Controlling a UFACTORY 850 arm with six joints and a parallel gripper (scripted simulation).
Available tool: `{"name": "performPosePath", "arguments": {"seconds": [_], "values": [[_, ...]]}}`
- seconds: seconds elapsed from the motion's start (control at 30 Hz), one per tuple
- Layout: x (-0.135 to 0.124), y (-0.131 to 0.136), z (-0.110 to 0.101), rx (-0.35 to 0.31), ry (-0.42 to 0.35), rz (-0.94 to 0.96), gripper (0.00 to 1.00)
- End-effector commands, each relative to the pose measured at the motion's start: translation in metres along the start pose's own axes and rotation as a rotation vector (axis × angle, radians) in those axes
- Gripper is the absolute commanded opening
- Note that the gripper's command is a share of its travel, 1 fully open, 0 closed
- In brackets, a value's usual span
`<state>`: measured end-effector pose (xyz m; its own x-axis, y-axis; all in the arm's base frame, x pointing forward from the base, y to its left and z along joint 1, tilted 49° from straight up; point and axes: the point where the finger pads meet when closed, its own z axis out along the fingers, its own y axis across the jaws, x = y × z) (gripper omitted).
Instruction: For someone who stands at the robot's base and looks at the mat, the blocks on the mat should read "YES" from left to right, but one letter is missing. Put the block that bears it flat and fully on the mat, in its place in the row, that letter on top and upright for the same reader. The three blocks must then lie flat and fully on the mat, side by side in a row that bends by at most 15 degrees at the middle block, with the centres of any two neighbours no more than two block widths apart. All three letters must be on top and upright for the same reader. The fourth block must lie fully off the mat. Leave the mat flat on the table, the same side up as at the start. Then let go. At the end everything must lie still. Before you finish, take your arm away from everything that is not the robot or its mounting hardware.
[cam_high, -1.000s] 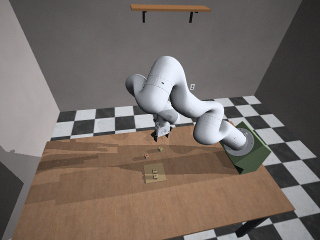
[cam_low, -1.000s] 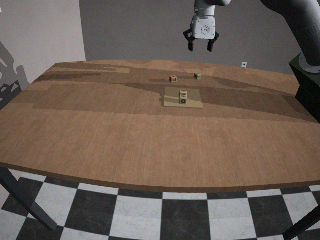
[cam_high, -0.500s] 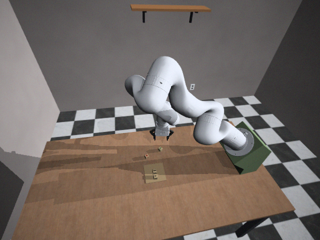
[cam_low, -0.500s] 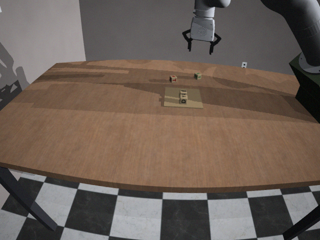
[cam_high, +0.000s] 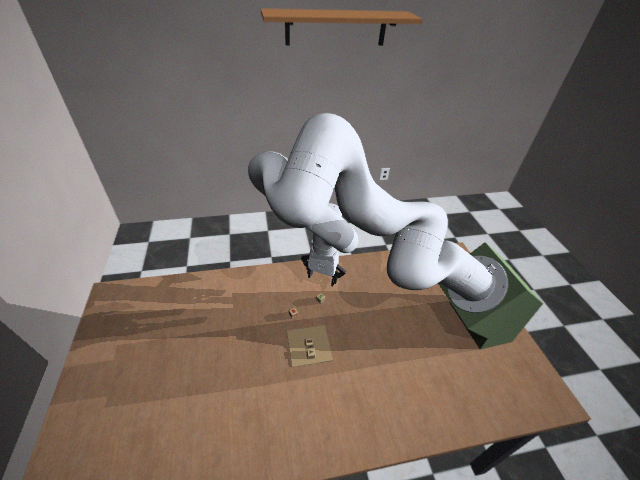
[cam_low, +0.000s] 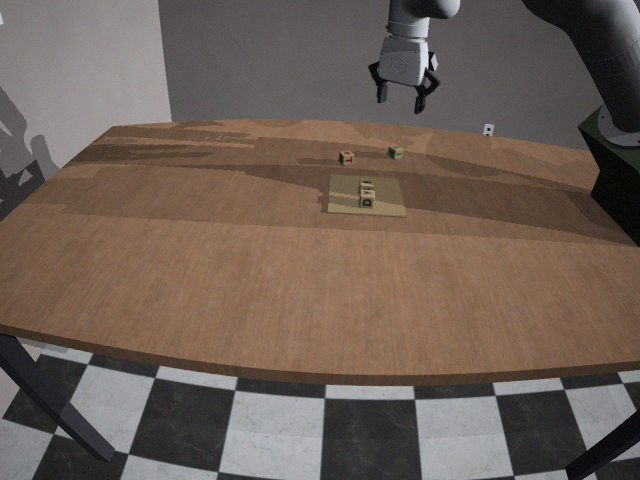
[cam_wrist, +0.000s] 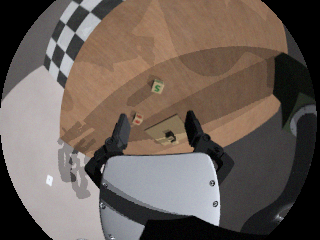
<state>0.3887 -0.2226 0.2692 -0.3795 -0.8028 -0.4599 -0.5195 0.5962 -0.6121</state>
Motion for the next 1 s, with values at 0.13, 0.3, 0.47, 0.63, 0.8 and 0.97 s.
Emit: {"name": "performPosePath", "arguments": {"seconds": [0.13, 0.3, 0.47, 0.63, 0.8, 0.97], "values": [[0.0, 0.0, 0.003, -0.011, 0.0, 0.237, 1.0], [0.0, 0.0, 0.006, -0.011, 0.001, 0.389, 1.0], [0.0, 0.0, 0.008, -0.011, 0.002, 0.542, 1.0], [0.0, 0.0, 0.011, -0.01, 0.003, 0.69, 1.0], [0.0, 0.0, 0.013, -0.01, 0.004, 0.825, 1.0], [0.0, 0.0, 0.015, -0.01, 0.005, 0.977, 1.0]]}}
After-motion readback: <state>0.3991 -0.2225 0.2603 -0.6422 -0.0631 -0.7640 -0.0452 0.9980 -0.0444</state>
